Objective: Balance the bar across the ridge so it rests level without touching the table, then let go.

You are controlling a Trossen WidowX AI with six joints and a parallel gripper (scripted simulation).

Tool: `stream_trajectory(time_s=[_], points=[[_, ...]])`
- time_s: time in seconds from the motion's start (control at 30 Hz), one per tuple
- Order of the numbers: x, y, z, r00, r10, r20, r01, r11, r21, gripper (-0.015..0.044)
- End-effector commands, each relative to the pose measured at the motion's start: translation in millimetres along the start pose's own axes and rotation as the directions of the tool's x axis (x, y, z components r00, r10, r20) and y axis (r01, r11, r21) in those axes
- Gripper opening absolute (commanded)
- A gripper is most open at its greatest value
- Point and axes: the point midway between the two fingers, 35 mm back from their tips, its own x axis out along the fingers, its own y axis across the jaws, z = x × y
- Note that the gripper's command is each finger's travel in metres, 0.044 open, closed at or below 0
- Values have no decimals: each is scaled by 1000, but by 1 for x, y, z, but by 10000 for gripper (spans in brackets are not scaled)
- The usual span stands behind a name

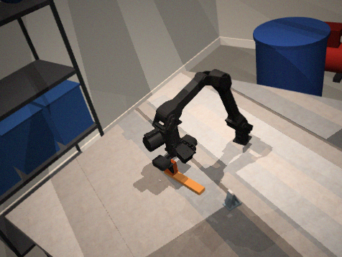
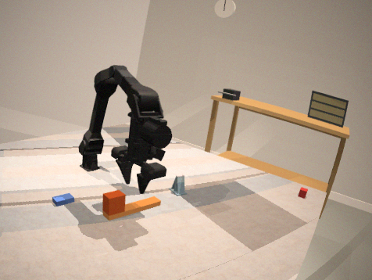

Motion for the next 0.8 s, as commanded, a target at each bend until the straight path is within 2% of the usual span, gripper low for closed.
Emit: stream_trajectory(time_s=[0.0,0.1,0.77], points=[[30,3,-1,1000,5,-6,-5,1000,-6,315],[46,6,-1,1000,5,-6,-5,1000,-6,315],[69,6,-1,1000,5,-6,-5,1000,-6,315]])
